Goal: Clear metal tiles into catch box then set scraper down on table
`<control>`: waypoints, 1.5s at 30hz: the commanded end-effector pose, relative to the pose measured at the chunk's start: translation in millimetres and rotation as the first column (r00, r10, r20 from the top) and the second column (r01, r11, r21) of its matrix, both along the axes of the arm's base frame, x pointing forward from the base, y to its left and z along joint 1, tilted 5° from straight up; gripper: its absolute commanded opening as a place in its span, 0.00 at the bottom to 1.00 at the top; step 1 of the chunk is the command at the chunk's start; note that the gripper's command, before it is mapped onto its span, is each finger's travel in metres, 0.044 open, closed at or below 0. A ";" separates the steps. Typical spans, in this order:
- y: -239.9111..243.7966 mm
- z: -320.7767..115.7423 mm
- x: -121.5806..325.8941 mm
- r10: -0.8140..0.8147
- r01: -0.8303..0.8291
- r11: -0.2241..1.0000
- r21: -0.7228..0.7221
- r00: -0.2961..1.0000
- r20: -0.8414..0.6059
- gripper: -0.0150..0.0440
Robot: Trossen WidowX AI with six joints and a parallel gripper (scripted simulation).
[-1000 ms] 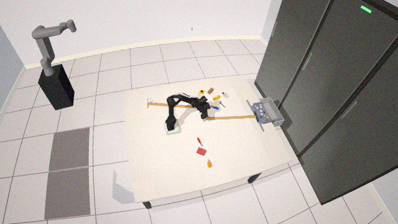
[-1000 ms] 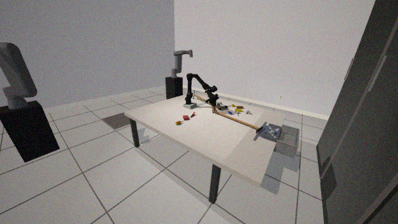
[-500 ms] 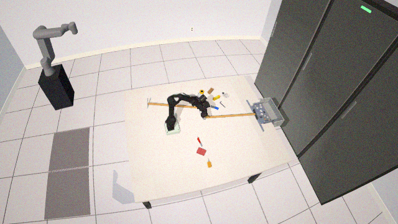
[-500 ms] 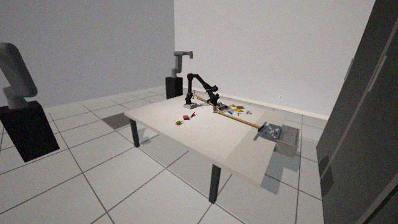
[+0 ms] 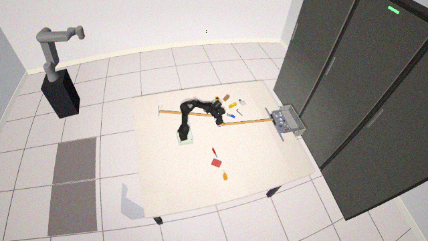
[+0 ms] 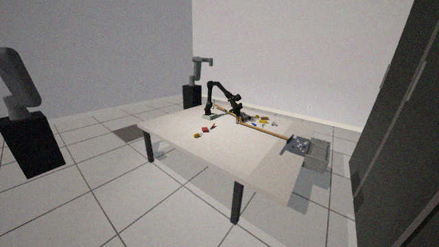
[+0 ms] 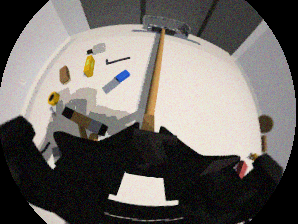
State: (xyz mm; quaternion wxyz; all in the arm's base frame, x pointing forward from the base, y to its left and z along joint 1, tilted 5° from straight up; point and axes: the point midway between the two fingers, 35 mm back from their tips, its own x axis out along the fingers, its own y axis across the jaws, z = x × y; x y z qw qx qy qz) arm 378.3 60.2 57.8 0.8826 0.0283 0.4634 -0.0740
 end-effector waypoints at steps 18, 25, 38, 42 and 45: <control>-9.7 2.3 -3.4 0.070 -0.070 0.998 0.007 0.998 0.002 0.25; -7.2 4.4 -13.4 0.070 -0.070 0.998 0.007 0.998 0.000 0.25; -2.2 8.2 -38.3 0.072 -0.072 0.997 0.008 0.997 -0.002 0.25; -1.0 8.9 -45.9 0.072 -0.072 0.997 0.008 0.997 -0.003 0.25; -0.2 9.3 -51.7 0.073 -0.073 0.997 0.009 0.997 -0.004 0.25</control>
